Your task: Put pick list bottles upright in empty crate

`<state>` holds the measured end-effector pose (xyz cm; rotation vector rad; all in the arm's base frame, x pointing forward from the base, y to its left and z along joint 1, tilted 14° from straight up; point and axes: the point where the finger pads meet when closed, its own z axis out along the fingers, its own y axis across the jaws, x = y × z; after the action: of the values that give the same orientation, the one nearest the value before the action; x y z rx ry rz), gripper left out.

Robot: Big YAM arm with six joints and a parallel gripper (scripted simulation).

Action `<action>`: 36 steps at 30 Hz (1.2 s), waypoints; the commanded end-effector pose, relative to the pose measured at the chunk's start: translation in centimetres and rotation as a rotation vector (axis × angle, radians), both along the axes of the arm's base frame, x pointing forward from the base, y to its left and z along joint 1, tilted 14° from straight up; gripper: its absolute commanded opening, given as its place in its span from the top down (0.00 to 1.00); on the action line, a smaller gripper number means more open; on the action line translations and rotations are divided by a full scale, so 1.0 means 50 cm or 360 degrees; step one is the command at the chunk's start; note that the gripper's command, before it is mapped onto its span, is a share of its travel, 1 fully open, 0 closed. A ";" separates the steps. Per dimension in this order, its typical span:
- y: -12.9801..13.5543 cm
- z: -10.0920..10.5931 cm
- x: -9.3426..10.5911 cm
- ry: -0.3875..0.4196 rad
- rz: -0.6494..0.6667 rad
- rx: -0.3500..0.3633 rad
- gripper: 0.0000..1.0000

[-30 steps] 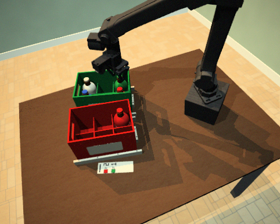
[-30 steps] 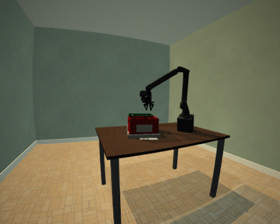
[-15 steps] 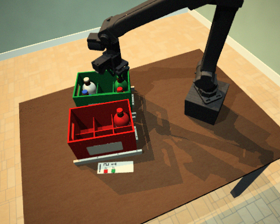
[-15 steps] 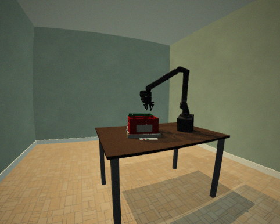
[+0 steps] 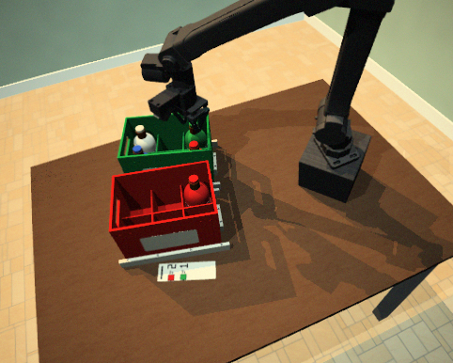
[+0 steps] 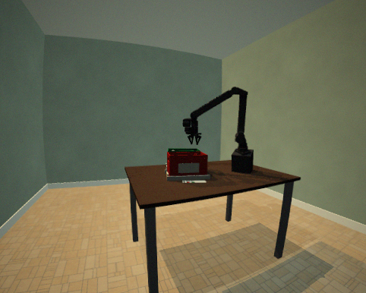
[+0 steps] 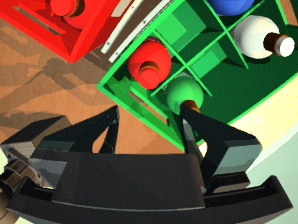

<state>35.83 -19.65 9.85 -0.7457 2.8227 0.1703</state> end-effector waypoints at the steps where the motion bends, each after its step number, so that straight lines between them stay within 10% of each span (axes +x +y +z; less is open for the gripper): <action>1: -0.012 0.060 0.043 -0.0087 0.0009 -0.0057 0.39; 36: 0.019 -0.070 0.028 -0.0004 0.0007 -0.0004 0.39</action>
<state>36.65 -19.25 7.12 -0.7476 2.8179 0.1635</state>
